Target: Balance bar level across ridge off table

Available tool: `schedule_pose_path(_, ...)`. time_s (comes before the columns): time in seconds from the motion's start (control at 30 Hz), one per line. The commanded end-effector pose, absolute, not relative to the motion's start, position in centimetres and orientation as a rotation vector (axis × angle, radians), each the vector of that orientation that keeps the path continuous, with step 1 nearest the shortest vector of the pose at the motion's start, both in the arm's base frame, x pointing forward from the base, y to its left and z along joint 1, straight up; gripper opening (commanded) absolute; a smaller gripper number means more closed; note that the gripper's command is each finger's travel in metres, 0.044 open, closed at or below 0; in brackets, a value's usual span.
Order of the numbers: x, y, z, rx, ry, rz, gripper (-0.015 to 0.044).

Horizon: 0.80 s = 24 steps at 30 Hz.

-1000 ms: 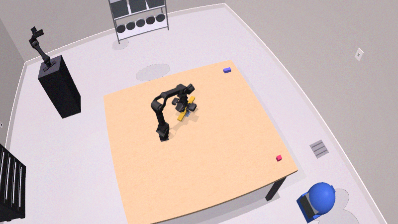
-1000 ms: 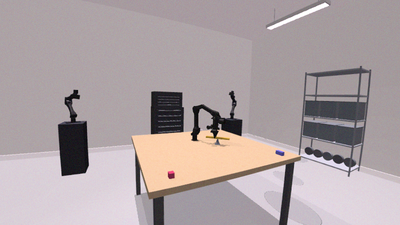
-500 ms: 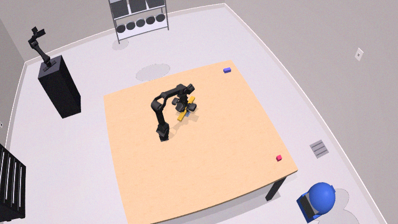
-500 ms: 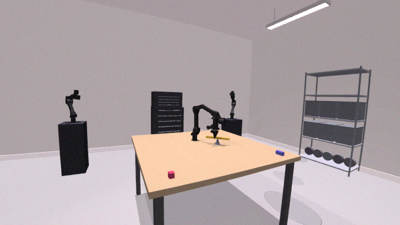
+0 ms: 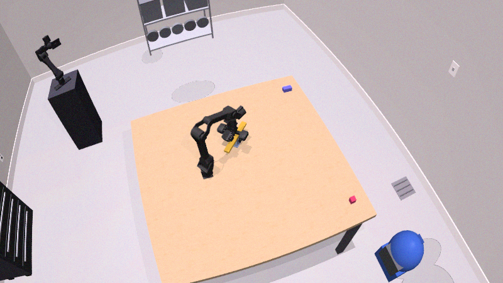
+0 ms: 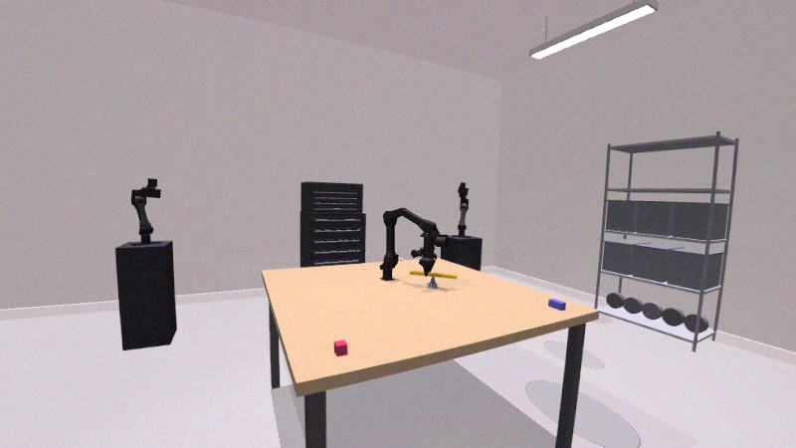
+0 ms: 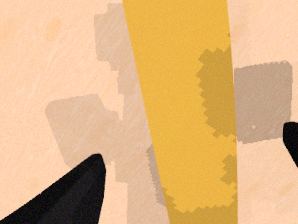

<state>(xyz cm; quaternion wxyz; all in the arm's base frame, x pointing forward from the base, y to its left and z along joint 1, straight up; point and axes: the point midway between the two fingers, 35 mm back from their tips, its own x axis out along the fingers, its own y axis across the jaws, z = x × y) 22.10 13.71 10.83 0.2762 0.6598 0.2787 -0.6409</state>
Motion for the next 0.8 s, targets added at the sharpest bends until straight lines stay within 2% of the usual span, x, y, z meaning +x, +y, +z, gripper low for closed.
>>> schedule_pose_path(0.0,22.3,13.8,12.3,1.774,0.749,-1.72,0.044)
schedule_pose_path(0.27,21.9,13.6,20.6,1.774,0.749,-1.72,0.044)
schedule_pose_path(0.77,21.9,13.6,20.8,1.774,0.748,-1.72,0.044)
